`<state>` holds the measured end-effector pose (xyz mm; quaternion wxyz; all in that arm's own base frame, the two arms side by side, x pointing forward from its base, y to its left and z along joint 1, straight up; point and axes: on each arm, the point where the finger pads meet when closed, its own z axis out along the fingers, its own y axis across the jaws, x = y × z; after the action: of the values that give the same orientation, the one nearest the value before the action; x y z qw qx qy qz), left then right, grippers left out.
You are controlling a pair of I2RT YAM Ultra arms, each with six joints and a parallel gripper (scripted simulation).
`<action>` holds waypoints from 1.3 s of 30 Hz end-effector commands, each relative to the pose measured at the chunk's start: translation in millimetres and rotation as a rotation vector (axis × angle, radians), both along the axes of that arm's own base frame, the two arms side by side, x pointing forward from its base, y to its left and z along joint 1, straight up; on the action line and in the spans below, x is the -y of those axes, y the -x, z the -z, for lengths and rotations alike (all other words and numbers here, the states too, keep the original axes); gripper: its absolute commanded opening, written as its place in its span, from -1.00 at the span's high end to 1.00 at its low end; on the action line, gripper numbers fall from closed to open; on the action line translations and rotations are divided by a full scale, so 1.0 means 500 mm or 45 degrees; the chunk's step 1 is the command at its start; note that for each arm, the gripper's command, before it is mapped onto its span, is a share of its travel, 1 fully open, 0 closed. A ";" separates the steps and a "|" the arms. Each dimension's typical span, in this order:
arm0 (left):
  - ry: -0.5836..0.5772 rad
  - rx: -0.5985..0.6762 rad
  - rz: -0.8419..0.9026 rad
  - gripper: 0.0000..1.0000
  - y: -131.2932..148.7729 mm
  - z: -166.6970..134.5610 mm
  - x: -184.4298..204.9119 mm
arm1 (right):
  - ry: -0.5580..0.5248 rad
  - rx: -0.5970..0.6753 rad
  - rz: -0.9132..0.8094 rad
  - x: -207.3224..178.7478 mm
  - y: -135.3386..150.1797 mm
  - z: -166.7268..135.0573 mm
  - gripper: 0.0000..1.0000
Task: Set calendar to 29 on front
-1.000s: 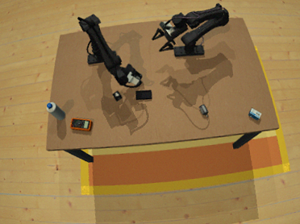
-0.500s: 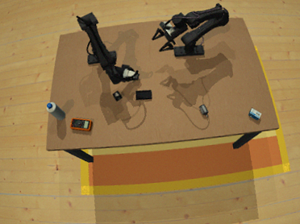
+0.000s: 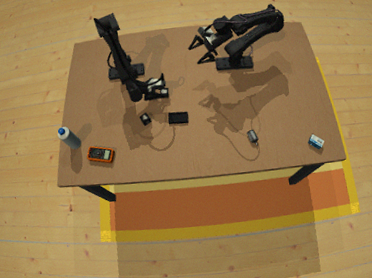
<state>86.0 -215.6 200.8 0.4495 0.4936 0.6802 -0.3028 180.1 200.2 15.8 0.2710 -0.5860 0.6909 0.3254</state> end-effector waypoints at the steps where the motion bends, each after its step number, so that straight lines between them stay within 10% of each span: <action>1: 0.043 0.017 0.006 -1.00 0.000 -0.018 0.002 | -0.136 0.228 -0.112 -0.005 -0.008 -0.027 0.30; 39: 0.043 0.017 0.006 -1.00 0.000 -0.018 0.002 | -0.126 0.192 -0.103 0.001 0.005 -0.001 0.30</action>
<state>86.0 -215.6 200.8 0.4495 0.4936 0.6802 -0.3028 180.5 198.3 15.3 0.3270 -0.6231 0.6372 0.3142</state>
